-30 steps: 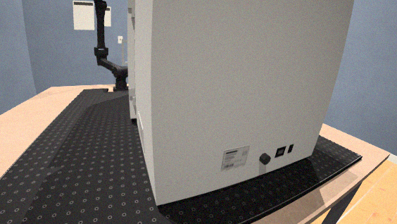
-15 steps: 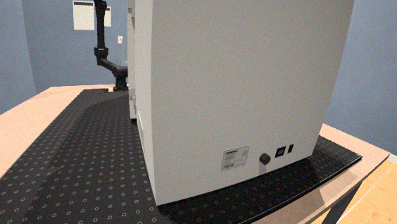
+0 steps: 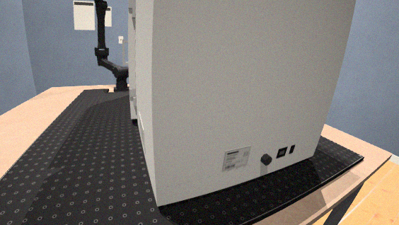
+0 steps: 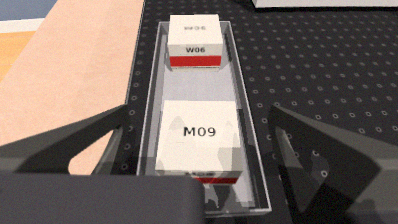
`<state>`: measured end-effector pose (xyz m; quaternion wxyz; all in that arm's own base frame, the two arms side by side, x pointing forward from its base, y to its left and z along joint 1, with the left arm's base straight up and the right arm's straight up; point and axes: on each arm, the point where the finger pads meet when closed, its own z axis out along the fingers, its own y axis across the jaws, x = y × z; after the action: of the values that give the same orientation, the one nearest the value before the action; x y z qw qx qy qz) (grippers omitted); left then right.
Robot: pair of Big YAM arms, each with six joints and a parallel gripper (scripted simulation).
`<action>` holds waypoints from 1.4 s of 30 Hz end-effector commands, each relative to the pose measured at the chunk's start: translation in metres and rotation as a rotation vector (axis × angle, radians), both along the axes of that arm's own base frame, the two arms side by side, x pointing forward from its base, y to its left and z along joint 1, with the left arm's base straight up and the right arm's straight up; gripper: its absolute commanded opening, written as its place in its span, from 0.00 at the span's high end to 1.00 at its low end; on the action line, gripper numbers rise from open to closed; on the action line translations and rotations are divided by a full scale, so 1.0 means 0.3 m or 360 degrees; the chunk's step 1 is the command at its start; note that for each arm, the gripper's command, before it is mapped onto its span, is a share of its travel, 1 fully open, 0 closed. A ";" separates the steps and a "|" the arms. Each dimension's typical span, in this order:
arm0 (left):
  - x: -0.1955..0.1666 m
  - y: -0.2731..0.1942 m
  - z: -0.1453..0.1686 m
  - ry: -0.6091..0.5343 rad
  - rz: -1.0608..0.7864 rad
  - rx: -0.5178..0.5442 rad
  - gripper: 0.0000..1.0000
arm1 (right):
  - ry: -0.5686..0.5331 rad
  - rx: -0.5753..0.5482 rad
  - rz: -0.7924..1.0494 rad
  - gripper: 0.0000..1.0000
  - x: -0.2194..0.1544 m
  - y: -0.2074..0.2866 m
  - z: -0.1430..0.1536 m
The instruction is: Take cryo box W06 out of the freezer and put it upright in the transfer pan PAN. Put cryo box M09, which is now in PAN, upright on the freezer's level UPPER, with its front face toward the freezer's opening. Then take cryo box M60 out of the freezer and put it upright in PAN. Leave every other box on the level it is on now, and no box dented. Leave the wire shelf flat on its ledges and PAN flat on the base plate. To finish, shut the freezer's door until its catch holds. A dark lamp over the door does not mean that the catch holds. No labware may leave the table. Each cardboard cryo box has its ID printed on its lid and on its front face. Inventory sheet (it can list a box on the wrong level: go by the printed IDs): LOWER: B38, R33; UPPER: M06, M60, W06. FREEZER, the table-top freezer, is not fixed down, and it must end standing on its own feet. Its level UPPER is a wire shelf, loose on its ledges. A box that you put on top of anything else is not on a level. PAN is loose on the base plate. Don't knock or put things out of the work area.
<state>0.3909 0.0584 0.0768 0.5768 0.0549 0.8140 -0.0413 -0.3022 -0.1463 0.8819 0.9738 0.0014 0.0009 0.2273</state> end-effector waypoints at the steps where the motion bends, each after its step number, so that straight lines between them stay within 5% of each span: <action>1: 0.028 0.009 -0.001 0.0005 -0.0021 0.0026 0.00 | 0.0042 -0.0026 -0.0017 1.00 0.042 0.023 0.011; 42: 0.027 0.012 -0.198 -0.0025 -0.0013 0.0038 0.00 | 0.0042 -0.0026 -0.0017 1.00 0.042 0.023 0.011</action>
<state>0.3909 0.0570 0.0154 0.5674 0.0568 0.8203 -0.0445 -0.3022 -0.1463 0.8819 0.9738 0.0014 0.0009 0.2273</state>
